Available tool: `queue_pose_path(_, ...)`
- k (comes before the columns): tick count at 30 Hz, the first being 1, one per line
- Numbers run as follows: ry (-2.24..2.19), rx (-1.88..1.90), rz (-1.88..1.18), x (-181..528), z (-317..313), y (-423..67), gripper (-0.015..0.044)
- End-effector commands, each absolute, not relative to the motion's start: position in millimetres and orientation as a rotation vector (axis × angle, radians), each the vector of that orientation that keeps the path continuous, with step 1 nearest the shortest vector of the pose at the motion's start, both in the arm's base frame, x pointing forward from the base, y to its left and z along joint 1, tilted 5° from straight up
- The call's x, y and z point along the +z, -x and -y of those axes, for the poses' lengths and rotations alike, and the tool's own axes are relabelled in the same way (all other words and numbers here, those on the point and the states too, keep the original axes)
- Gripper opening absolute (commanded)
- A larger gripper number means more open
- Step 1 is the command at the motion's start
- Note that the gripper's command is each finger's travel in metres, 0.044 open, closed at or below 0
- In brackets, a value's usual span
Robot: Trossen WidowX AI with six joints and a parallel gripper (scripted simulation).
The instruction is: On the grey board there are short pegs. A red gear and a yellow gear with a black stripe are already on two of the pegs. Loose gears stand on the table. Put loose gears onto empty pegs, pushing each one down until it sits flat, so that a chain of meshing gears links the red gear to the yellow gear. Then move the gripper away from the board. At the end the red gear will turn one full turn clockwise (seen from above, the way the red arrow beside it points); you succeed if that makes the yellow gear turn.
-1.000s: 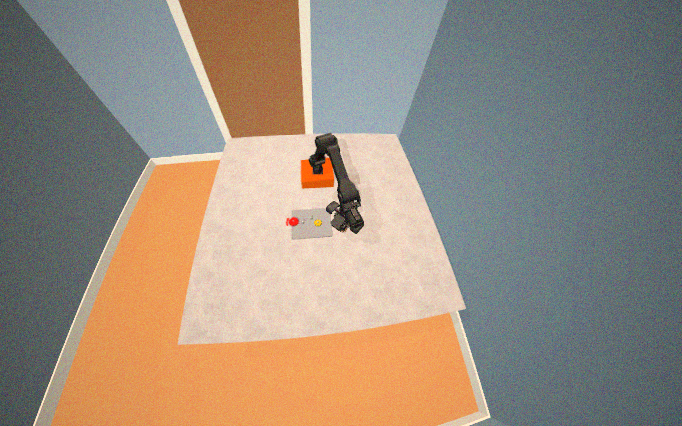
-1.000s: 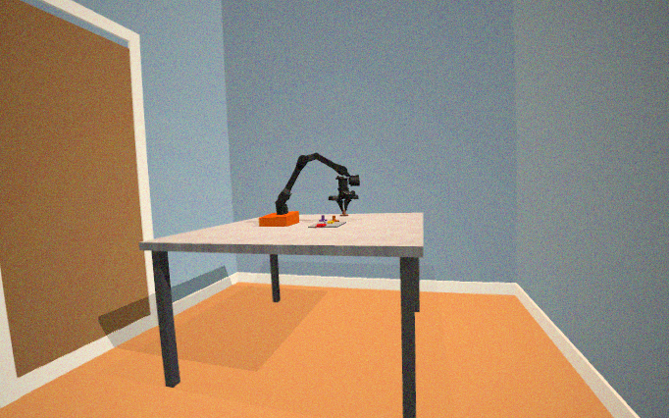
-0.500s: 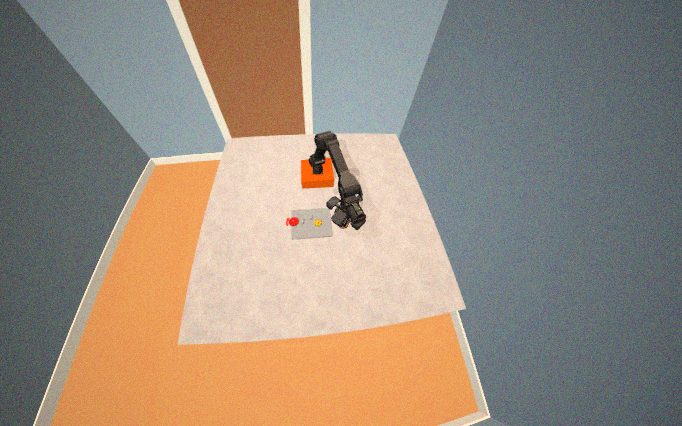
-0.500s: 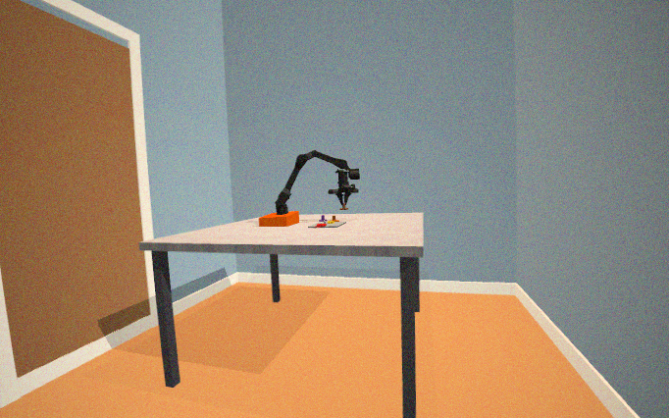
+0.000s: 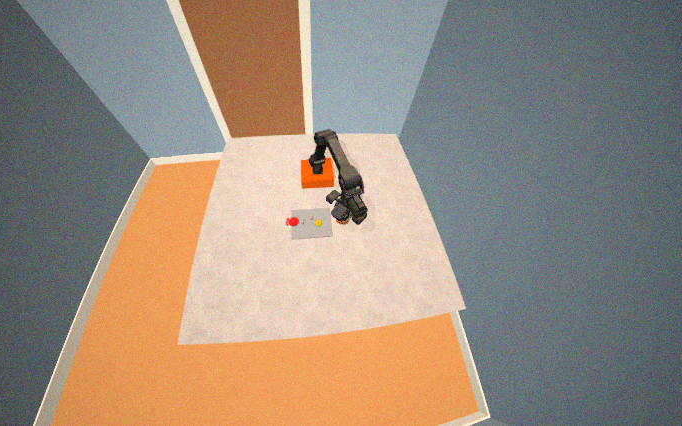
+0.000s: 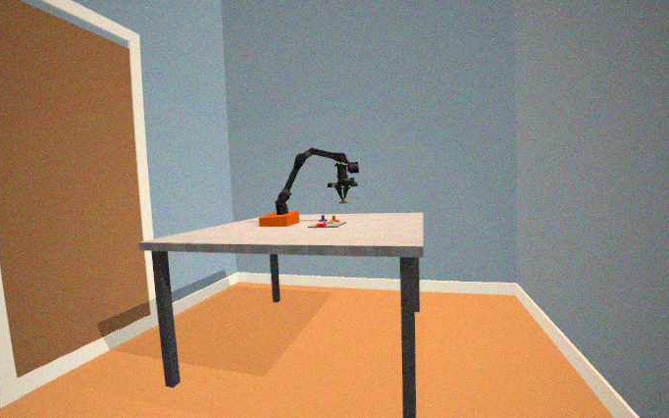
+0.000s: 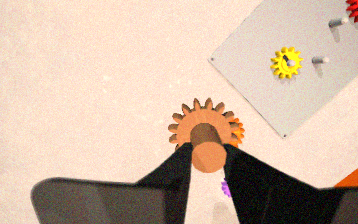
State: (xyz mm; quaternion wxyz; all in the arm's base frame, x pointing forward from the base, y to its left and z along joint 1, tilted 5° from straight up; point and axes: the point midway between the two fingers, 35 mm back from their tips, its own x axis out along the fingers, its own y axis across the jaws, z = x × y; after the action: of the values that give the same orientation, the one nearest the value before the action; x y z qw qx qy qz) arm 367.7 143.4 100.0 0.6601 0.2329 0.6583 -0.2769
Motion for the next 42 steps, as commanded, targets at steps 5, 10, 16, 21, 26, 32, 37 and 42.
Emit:
queue_pose_path(5, -0.529, -0.628, -1.483, 121, -143, -365, 0.0)
queue_pose_path(10, -0.529, -0.628, -1.483, 125, -141, -365, 0.0)
queue_pose_path(16, -0.529, -0.628, -1.482, 119, -124, -368, 0.0)
queue_pose_path(21, -0.528, -0.628, -1.482, 115, -110, -370, 0.0)
queue_pose_path(26, -0.528, -0.628, -1.481, 110, -96, -371, 0.0)
queue_pose_path(32, -0.527, -0.629, -1.48, 105, -79, -371, 0.0)
queue_pose_path(37, -0.527, -0.629, -1.48, 100, -65, -370, 0.0)
queue_pose_path(42, -0.526, -0.63, -1.479, 96, -51, -369, 0.0)
